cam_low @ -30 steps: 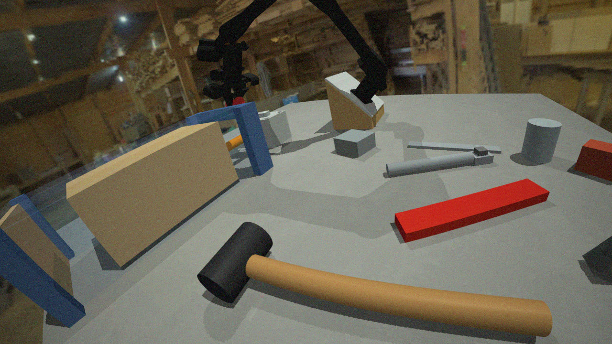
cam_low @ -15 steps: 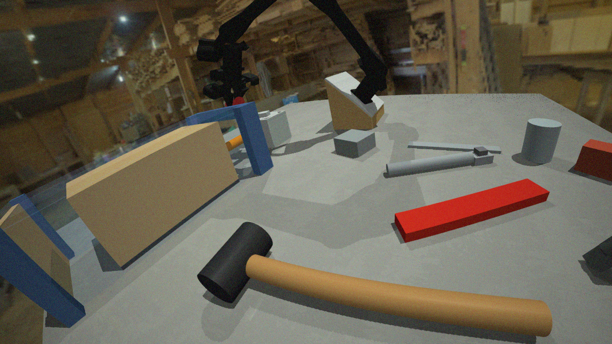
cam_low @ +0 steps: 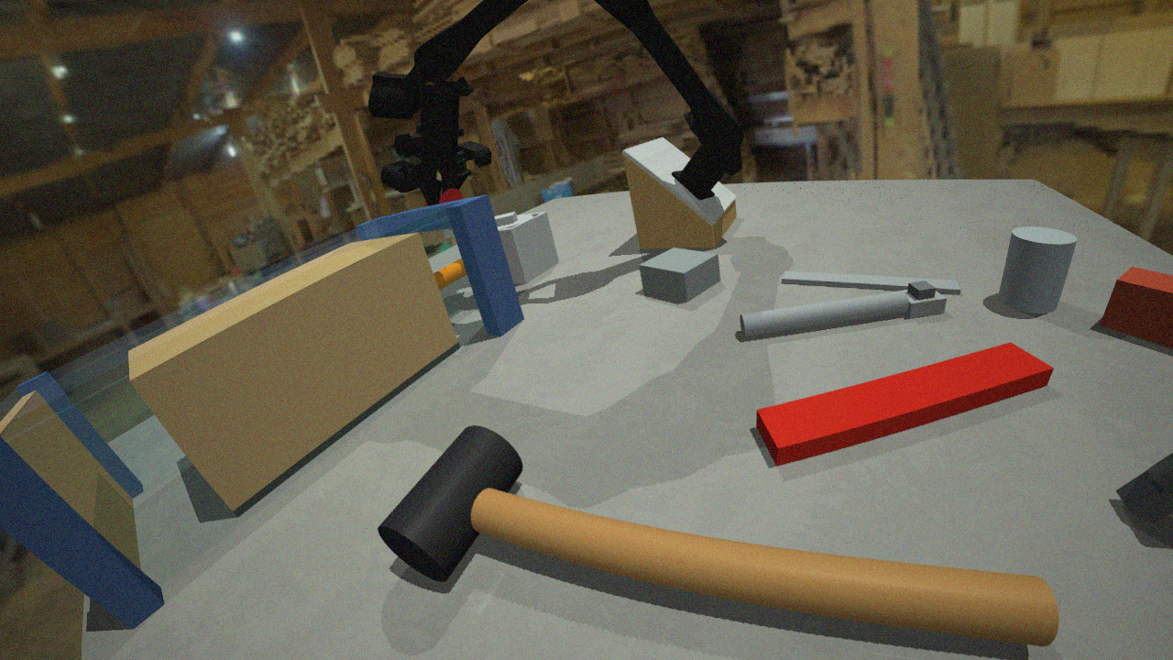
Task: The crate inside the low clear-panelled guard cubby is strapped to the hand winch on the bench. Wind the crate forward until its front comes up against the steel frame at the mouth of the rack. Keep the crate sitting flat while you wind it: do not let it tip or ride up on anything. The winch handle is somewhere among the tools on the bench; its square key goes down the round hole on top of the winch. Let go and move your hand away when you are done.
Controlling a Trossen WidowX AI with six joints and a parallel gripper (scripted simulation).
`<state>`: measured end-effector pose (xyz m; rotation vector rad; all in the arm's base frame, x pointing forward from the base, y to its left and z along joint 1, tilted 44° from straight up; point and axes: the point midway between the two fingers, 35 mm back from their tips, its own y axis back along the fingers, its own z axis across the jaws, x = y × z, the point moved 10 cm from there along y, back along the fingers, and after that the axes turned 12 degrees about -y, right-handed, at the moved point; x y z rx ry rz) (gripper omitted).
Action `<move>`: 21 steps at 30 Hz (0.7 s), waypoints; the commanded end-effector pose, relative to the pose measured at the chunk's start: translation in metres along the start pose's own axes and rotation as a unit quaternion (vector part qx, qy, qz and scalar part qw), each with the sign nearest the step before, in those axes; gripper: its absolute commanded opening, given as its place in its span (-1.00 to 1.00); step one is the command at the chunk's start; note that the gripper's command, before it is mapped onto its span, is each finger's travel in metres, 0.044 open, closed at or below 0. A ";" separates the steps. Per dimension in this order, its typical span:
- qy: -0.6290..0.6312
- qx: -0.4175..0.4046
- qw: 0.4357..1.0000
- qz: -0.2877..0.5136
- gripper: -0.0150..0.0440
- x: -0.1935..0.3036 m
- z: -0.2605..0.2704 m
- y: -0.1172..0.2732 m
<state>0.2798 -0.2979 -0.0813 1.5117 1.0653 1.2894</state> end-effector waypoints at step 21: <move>0.010 -0.005 1.000 0.018 -0.49 0.037 0.024 0.011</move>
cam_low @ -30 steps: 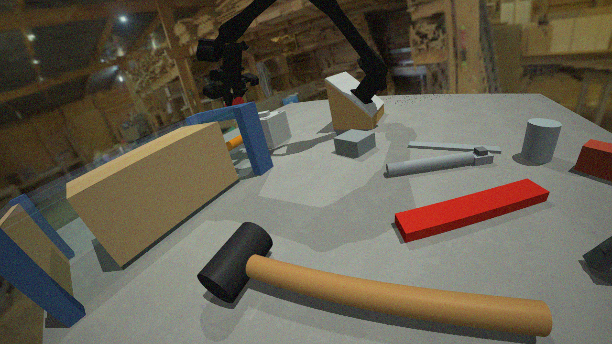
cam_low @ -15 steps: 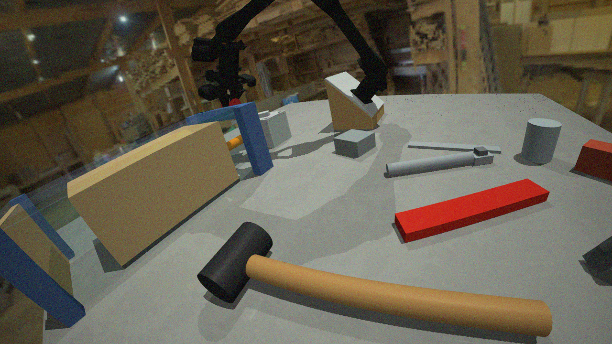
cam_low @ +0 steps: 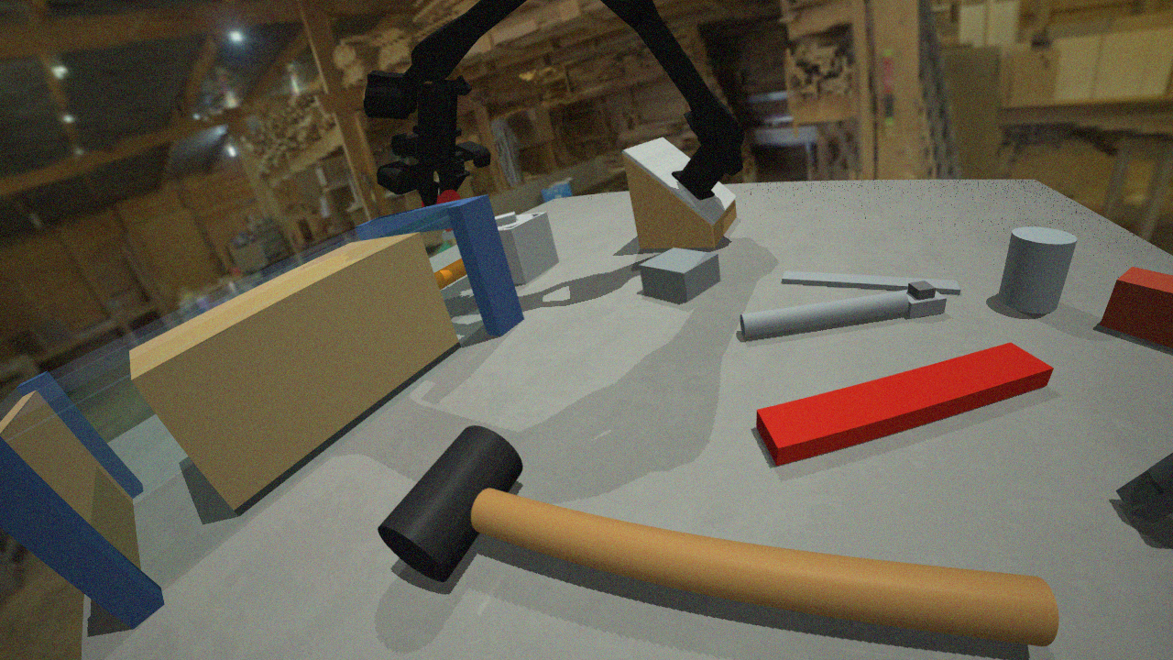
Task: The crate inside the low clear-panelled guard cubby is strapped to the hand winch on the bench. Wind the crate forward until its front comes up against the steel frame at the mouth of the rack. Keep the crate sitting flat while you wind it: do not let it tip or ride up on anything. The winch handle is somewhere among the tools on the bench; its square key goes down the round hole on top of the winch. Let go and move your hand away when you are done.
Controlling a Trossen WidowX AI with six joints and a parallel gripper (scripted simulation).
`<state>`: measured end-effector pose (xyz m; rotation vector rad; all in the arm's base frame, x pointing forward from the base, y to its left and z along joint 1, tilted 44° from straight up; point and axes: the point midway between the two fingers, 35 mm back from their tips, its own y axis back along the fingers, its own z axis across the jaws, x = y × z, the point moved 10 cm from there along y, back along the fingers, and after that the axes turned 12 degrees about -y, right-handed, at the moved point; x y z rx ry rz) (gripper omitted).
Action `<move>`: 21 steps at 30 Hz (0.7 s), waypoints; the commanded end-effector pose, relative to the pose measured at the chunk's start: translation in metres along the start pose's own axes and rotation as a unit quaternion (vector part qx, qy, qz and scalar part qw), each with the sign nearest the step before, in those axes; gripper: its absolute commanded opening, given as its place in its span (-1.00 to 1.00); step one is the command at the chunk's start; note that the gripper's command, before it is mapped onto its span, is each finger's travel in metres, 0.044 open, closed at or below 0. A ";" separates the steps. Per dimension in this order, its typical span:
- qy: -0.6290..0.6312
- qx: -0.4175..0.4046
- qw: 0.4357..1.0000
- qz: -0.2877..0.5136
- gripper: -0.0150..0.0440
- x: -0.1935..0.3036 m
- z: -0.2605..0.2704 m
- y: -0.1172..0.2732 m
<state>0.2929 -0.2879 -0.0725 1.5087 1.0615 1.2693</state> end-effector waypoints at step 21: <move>0.017 -0.004 1.000 0.025 -0.49 0.047 0.018 0.015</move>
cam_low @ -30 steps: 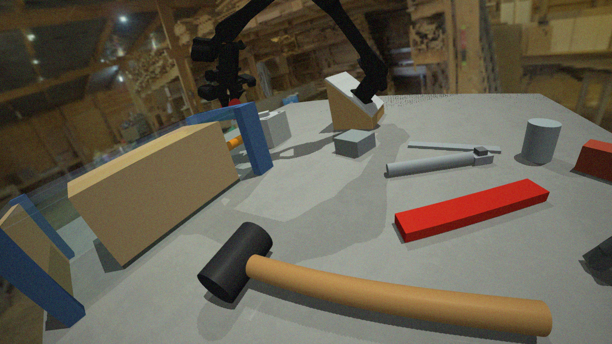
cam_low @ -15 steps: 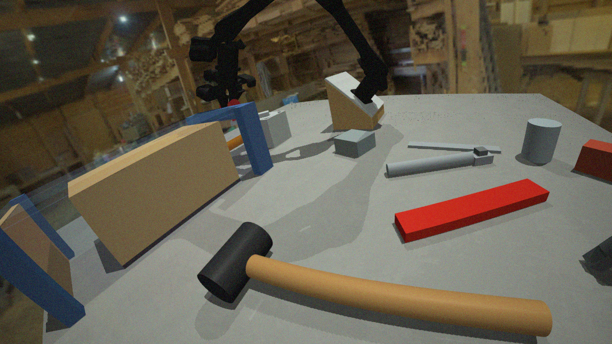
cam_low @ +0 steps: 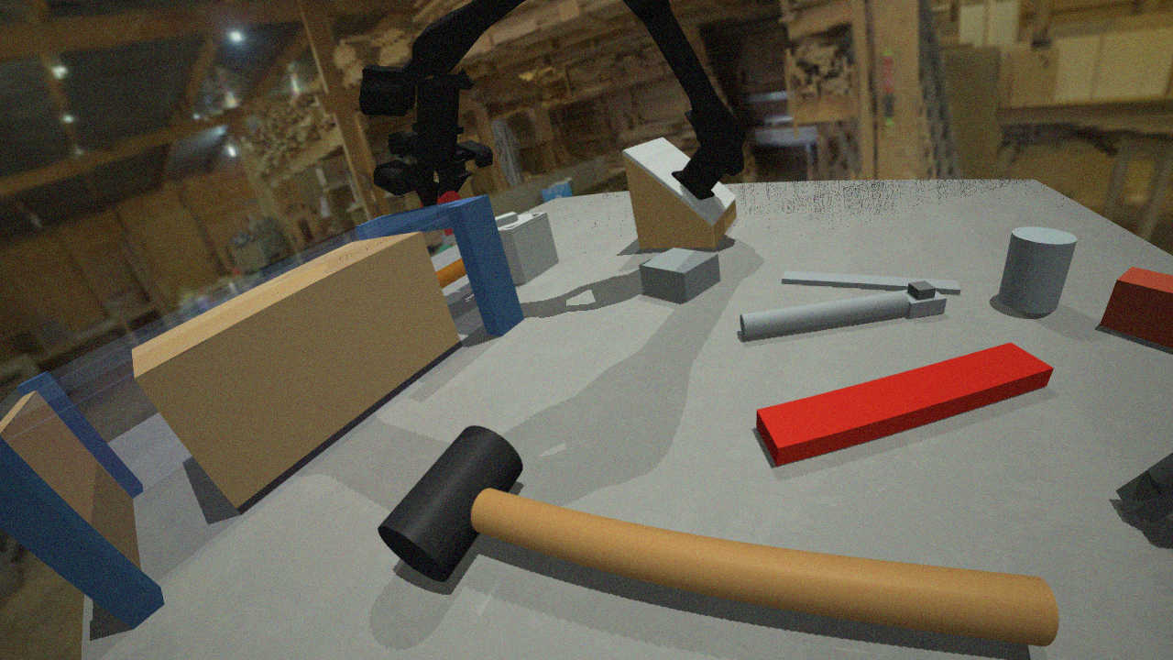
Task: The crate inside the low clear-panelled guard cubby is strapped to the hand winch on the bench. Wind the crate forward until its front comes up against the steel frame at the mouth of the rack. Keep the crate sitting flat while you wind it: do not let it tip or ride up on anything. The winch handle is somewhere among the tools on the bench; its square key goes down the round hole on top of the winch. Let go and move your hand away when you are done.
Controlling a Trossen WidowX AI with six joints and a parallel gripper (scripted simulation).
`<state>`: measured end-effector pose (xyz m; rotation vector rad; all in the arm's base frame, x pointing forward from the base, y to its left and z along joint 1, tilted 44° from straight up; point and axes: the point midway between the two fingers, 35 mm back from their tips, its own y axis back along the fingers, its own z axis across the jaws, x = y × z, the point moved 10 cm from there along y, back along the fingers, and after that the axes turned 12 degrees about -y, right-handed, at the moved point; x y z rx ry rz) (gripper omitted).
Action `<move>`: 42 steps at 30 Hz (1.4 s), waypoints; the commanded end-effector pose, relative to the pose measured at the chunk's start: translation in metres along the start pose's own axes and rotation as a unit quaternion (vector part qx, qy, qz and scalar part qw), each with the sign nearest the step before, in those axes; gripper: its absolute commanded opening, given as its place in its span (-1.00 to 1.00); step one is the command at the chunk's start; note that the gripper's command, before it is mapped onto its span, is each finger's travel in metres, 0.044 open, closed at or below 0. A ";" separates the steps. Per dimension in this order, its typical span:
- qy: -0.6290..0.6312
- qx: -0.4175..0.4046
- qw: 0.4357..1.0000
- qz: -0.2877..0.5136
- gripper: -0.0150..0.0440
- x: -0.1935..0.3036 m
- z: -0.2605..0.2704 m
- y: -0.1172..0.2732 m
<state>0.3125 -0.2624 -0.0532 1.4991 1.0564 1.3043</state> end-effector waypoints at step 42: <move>0.006 0.003 1.000 0.020 -0.49 0.064 -0.006 0.026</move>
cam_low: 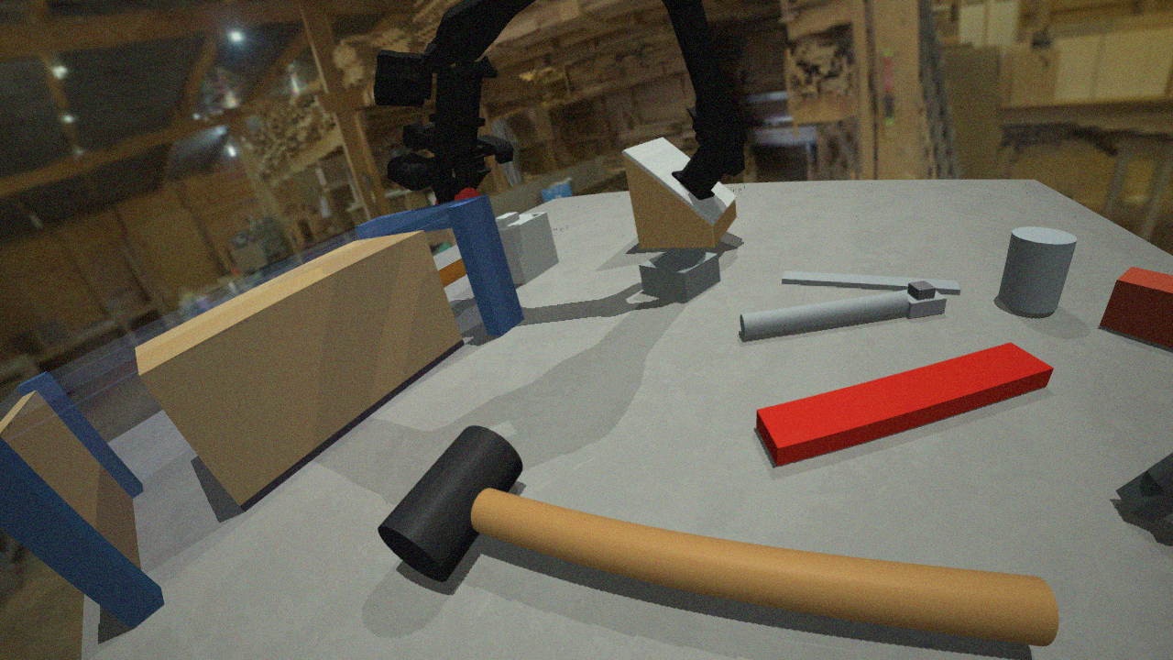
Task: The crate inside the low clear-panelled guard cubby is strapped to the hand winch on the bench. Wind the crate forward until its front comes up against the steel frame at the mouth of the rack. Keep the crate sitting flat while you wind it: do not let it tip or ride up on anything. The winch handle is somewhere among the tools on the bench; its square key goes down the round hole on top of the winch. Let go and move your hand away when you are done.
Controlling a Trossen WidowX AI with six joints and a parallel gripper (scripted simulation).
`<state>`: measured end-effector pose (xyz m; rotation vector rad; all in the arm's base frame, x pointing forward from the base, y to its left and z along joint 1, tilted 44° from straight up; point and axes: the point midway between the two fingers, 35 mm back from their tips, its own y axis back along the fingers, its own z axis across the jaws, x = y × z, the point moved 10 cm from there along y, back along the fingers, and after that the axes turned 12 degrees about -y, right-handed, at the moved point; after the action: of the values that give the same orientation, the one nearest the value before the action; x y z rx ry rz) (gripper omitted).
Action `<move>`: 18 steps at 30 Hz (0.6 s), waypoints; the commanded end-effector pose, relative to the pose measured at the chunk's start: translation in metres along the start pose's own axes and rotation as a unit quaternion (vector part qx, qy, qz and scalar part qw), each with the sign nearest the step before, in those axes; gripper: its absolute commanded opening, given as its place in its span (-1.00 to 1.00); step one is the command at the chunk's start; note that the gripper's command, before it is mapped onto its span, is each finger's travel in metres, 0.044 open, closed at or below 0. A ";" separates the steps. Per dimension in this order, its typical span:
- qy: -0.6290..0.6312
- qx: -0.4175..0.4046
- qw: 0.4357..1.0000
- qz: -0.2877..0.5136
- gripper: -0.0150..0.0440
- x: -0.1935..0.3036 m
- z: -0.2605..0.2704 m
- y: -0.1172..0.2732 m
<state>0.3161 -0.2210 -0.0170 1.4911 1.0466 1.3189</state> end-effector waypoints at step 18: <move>0.002 0.010 1.000 0.017 -0.49 0.031 -0.016 0.011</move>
<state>0.3094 -0.2056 -0.0029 1.4827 1.0442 1.3221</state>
